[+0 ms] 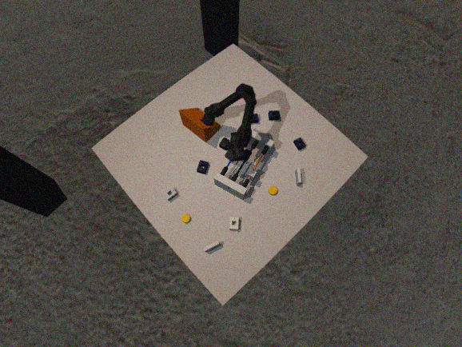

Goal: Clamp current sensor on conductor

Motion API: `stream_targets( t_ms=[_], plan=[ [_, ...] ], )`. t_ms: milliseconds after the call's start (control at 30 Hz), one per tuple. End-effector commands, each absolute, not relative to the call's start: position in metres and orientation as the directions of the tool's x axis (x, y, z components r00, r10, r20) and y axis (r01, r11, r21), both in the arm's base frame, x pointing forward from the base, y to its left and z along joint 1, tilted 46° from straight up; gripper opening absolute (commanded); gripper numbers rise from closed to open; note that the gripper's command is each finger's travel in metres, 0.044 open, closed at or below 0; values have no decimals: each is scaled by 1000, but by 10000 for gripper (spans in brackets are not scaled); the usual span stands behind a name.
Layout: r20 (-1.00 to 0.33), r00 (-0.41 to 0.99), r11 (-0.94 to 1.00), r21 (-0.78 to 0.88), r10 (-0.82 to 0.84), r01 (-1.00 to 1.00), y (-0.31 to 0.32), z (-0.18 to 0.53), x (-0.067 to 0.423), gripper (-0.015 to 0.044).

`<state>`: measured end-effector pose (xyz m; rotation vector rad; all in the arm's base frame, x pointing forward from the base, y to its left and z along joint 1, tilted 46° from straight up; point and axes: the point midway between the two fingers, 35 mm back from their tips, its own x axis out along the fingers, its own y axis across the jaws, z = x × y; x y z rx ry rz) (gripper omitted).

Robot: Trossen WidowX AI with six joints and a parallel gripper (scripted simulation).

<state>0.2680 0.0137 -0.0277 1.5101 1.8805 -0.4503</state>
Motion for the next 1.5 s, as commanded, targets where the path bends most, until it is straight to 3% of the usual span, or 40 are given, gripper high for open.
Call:
stream_targets(
  t_ms=[0,900,1467],
  plan=[
    [-687,-99,268,144,720,952,14,-28,269,0],
    [-687,-99,268,144,720,952,14,-28,269,0],
    [-694,-126,288,121,709,950,12,-27,269,440]
  ],
)
